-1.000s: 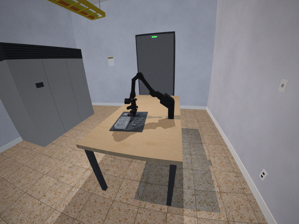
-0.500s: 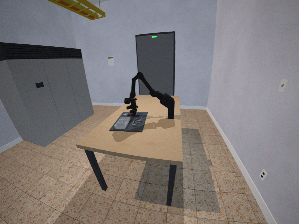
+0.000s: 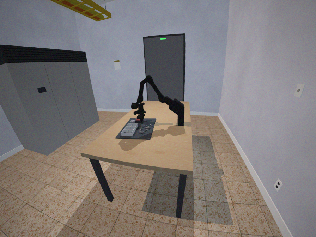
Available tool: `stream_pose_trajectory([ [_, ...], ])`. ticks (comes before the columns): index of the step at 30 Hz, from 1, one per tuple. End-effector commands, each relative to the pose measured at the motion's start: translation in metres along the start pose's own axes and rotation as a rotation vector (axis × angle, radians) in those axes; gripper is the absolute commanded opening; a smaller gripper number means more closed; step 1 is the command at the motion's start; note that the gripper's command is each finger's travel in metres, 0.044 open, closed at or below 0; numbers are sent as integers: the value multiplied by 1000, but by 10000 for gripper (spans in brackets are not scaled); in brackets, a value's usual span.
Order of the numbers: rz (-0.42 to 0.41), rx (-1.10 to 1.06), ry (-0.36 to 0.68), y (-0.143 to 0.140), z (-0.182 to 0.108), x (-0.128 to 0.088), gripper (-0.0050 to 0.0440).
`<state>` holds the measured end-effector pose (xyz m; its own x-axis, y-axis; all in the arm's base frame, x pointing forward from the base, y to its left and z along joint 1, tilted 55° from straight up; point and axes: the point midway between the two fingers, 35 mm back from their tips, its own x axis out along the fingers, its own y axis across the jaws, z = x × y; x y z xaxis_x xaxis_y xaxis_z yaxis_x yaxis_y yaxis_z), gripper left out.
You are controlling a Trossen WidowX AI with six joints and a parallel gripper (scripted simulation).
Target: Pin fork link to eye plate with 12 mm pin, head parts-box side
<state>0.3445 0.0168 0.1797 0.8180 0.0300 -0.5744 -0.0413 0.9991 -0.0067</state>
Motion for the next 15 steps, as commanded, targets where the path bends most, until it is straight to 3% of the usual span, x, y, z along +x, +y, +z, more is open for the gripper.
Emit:
stream_pose_trajectory([
  [1, -2, 1, -21, 0, 4, -11, 250],
  [15, -2, 1, -28, 0, 7, -26, 250],
])
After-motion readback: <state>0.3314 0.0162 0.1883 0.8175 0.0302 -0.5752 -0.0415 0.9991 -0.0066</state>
